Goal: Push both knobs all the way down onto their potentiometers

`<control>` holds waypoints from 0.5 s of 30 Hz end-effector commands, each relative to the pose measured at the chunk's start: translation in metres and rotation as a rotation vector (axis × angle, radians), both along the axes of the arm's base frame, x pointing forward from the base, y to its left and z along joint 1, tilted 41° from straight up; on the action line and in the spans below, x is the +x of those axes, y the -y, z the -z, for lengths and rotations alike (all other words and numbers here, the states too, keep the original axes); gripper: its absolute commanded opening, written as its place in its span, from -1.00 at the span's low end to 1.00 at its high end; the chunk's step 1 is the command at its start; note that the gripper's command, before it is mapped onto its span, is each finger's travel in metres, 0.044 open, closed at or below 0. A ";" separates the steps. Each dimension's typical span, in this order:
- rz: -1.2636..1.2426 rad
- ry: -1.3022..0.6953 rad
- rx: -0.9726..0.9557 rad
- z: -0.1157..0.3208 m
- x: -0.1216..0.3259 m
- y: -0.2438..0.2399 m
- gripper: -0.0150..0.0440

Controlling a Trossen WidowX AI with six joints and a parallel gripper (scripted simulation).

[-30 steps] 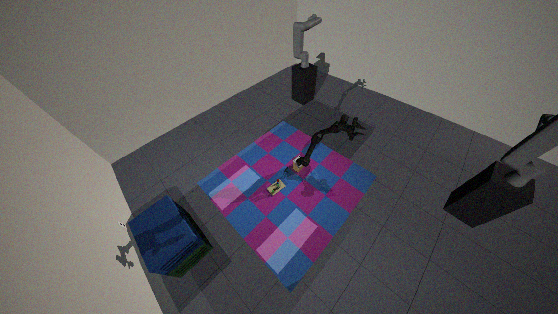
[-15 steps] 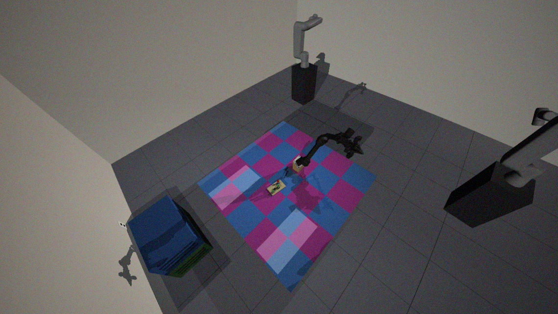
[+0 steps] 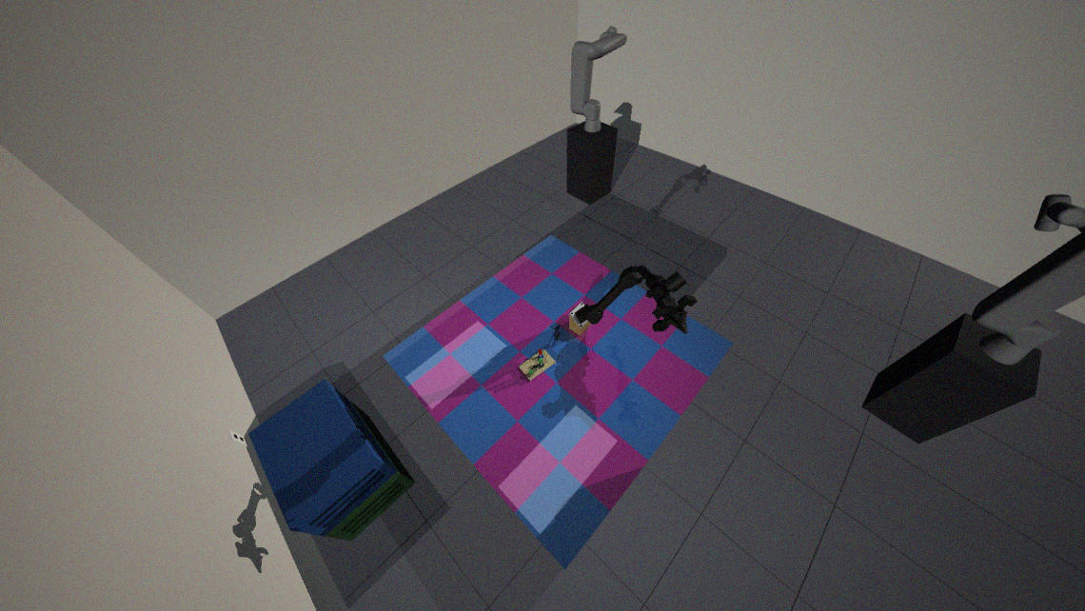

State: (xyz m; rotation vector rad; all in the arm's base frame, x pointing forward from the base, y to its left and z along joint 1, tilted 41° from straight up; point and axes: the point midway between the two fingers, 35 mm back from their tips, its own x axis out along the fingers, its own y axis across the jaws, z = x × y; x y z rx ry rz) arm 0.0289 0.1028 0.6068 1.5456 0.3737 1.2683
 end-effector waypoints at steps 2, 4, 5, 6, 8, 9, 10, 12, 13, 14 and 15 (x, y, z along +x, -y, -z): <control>0.107 -0.020 -0.088 0.014 0.044 -0.011 -0.49; 0.152 -0.065 -0.115 0.023 0.068 -0.014 -0.49; 0.175 -0.088 -0.128 0.028 0.080 -0.015 -0.49; 0.195 -0.103 -0.144 0.033 0.090 -0.016 -0.49; 0.230 -0.118 -0.179 0.041 0.106 -0.017 -0.49; 0.244 -0.117 -0.197 0.044 0.112 -0.018 -0.49; 0.260 -0.116 -0.220 0.048 0.119 -0.018 -0.49; 0.299 -0.114 -0.277 0.058 0.136 -0.019 -0.49; 0.317 -0.113 -0.306 0.063 0.145 -0.020 -0.49; 0.334 -0.112 -0.335 0.069 0.153 -0.020 -0.49; 0.351 -0.111 -0.364 0.074 0.161 -0.020 -0.49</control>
